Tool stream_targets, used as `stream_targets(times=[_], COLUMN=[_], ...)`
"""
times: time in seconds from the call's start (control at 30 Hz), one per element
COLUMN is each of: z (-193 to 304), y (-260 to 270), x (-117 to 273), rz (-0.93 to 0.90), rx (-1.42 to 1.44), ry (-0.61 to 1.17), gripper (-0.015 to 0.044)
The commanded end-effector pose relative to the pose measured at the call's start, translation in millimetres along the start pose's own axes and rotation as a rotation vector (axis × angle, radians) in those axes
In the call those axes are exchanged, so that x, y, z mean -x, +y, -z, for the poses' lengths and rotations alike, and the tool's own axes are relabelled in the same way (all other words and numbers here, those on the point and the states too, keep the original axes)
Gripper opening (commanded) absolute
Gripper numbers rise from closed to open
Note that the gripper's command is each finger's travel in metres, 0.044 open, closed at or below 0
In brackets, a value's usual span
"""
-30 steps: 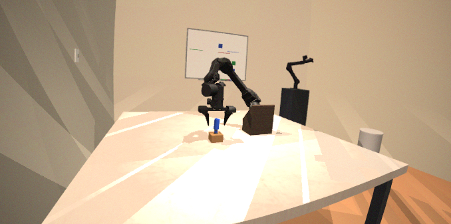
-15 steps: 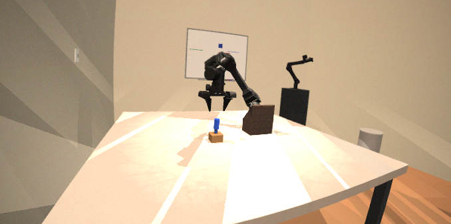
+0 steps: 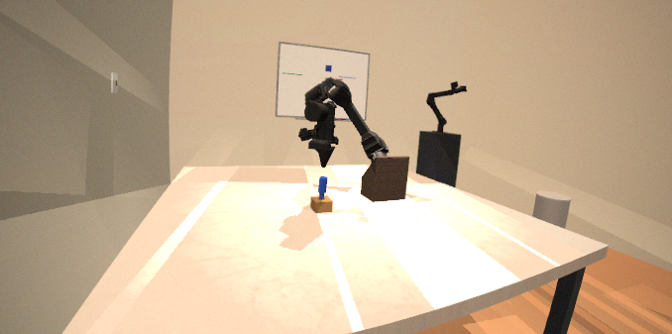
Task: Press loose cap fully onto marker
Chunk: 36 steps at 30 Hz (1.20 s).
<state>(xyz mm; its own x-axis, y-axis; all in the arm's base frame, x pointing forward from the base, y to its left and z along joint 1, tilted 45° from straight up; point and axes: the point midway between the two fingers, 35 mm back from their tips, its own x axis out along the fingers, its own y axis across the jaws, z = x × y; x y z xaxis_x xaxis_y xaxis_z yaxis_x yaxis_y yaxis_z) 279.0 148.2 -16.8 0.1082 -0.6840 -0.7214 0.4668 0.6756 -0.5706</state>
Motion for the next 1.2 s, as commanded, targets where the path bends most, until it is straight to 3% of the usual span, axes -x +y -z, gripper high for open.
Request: stream_targets(times=[0.0, 1.17], z=[2, 1], y=[0, -1], x=[-4, -37], rz=[0.002, 0.003], rx=[0.546, 0.546], ry=[0.001, 0.000], gripper=[0.0000, 0.0000])
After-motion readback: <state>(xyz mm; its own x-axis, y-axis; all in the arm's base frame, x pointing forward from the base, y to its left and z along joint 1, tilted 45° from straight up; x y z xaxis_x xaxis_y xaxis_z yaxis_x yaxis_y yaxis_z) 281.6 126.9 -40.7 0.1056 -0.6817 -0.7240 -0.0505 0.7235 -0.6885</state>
